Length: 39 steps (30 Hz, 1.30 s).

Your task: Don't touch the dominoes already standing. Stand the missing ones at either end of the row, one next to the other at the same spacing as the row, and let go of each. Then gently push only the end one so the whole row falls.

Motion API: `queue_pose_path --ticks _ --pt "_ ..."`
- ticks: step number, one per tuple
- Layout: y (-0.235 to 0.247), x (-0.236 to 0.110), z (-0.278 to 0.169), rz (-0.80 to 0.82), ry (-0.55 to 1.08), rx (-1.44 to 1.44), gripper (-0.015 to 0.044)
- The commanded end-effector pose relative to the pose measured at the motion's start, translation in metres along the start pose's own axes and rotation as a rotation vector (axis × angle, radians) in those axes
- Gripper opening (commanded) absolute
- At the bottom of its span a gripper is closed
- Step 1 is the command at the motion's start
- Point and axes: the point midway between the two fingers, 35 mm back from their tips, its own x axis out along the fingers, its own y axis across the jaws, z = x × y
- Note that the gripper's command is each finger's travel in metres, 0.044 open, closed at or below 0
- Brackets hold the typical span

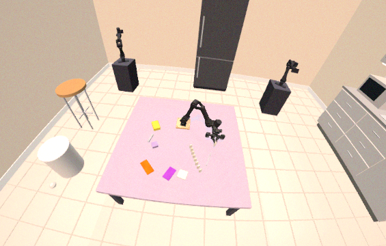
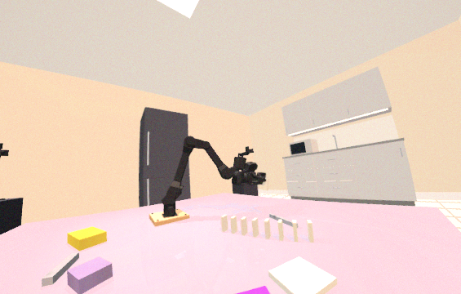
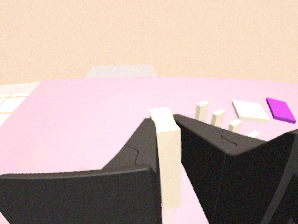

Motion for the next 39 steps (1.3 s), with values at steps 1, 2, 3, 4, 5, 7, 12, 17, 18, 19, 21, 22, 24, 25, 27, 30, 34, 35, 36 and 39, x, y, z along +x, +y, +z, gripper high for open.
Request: queue_pose_path --ticks 1,2,3,4,5,7,12,17,18,19,21,22,24,25,27,30,34,35,36,39 --pt "-0.01 -0.009 -0.002 -0.034 -0.03 0.009 0.003" --pt "-0.012 -0.012 -0.002 -0.042 -0.038 0.014 0.003" --pt "-0.015 -0.014 -0.003 -0.051 -0.045 0.018 0.003" --pt "-0.017 -0.017 -0.003 -0.059 -0.052 0.023 0.003" --pt "-0.02 -0.02 -0.004 -0.068 -0.059 0.028 0.003" --pt "-0.025 -0.025 -0.005 -0.085 -0.071 0.038 0.003" --pt "-0.04 -0.037 -0.008 -0.125 -0.094 0.061 0.003" --pt "-0.055 -0.05 -0.011 -0.163 -0.108 0.085 0.003" --pt "-0.057 -0.052 -0.012 -0.169 -0.109 0.089 0.003" --pt "-0.059 -0.053 -0.012 -0.173 -0.11 0.092 0.003" --pt "-0.064 -0.057 -0.014 -0.189 -0.111 0.106 0.003" --pt "-0.067 -0.059 -0.015 -0.197 -0.111 0.113 0.003" --pt "-0.069 -0.06 -0.015 -0.203 -0.111 0.118 0.003" --pt "-0.069 -0.06 -0.015 -0.203 -0.111 0.118 0.003" --pt "-0.069 -0.06 -0.015 -0.203 -0.111 0.118 0.003" --pt "-0.069 -0.06 -0.015 -0.203 -0.111 0.118 0.003" --pt "-0.069 -0.06 -0.015 -0.203 -0.111 0.118 0.003" --pt "-0.069 -0.06 -0.015 -0.203 -0.111 0.118 0.003" --pt "-0.069 -0.06 -0.015 -0.203 -0.111 0.118 0.003" --pt "-0.069 -0.06 -0.015 -0.203 -0.111 0.118 0.003"
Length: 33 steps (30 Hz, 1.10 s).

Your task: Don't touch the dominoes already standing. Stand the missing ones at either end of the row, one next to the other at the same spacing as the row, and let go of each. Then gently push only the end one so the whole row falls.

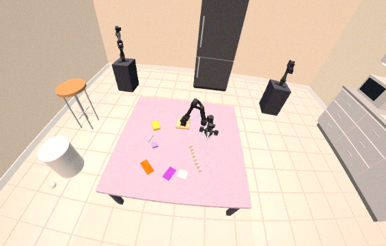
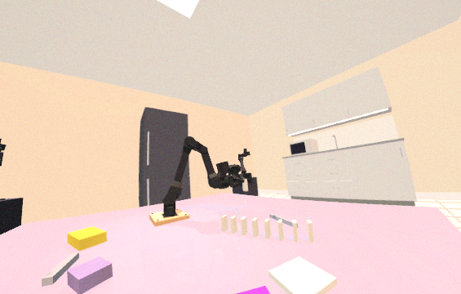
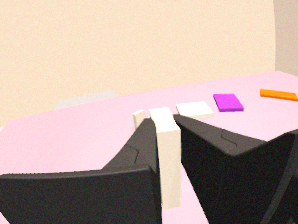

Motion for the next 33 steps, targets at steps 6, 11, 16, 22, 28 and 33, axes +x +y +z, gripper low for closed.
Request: queue_pose_path --ticks 6,11,16,22,28,33 --pt "0.001 0.001 -0.013 -0.002 0.004 0.003 0.003" --pt "0.003 0.002 -0.033 0.0 0.01 0.012 0.003" --pt "0.003 0.004 -0.052 0.001 0.017 0.02 0.003" --pt "0.002 0.005 -0.076 0.002 0.025 0.031 0.003" --pt "-0.001 0.006 -0.099 0.003 0.035 0.041 0.003" --pt "-0.003 0.006 -0.109 0.003 0.039 0.045 0.003"
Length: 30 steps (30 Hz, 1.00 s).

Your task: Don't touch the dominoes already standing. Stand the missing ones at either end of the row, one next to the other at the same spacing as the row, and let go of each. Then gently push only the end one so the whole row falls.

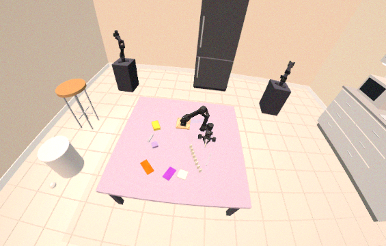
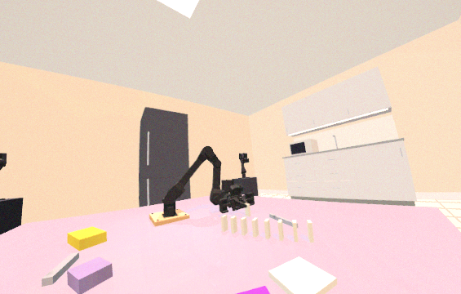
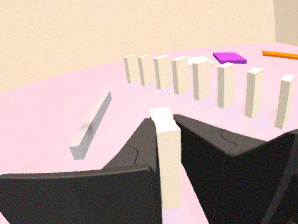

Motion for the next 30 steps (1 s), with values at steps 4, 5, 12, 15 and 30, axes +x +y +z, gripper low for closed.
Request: queue_pose_path --ticks 4,5,12,15,30 --pt "0.0 0.0 -0.004 0.004 0.001 0.013 0.003" --pt "0.0 0.0 -0.004 0.004 0.001 0.013 0.003" --pt "0.0 0.0 -0.004 0.004 0.001 0.013 0.0109" --pt "0.0 0.0 -0.004 0.004 0.001 0.013 0.0187" --pt "0.002 -0.001 0.039 0.001 0.001 0.008 0.044"
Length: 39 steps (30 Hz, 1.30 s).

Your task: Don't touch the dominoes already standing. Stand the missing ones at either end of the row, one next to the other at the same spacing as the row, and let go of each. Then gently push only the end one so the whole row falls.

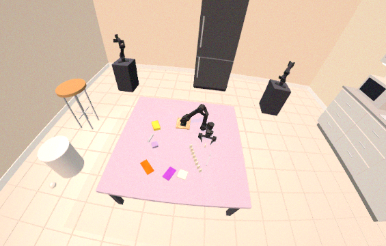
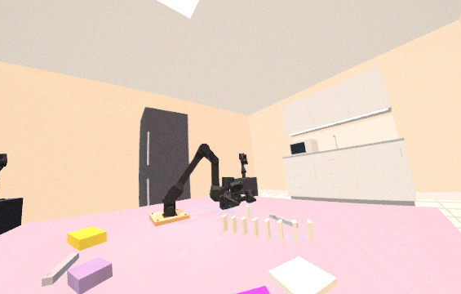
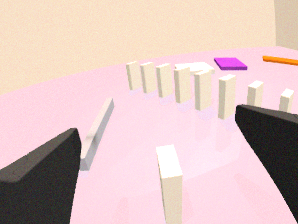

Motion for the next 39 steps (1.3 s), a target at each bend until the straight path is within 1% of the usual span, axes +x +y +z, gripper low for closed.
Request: queue_pose_path --ticks 1,4,6,12,17,19,27,34,35,39 --pt "-0.001 -0.001 0.029 0.0 -0.003 0.016 0.044" --pt "-0.001 -0.002 0.031 0.0 -0.003 0.016 0.044" --pt "0.008 0.003 0.03 0.02 0.008 -0.036 0.044" --pt "0.066 0.041 0.018 0.209 0.153 -0.48 0.044" --pt "0.086 0.066 0.008 0.388 0.345 -0.81 0.044" --pt "0.093 0.074 0.014 0.461 0.397 -0.872 0.044" --pt "0.089 0.081 0.02 0.636 0.57 -1.035 0.044" --pt "0.07 0.074 0.028 0.78 0.748 -1.143 0.044" --pt "0.07 0.075 0.035 0.822 0.762 -1.141 0.044" --pt "0.055 0.065 0.042 0.905 0.872 -1.18 0.044"
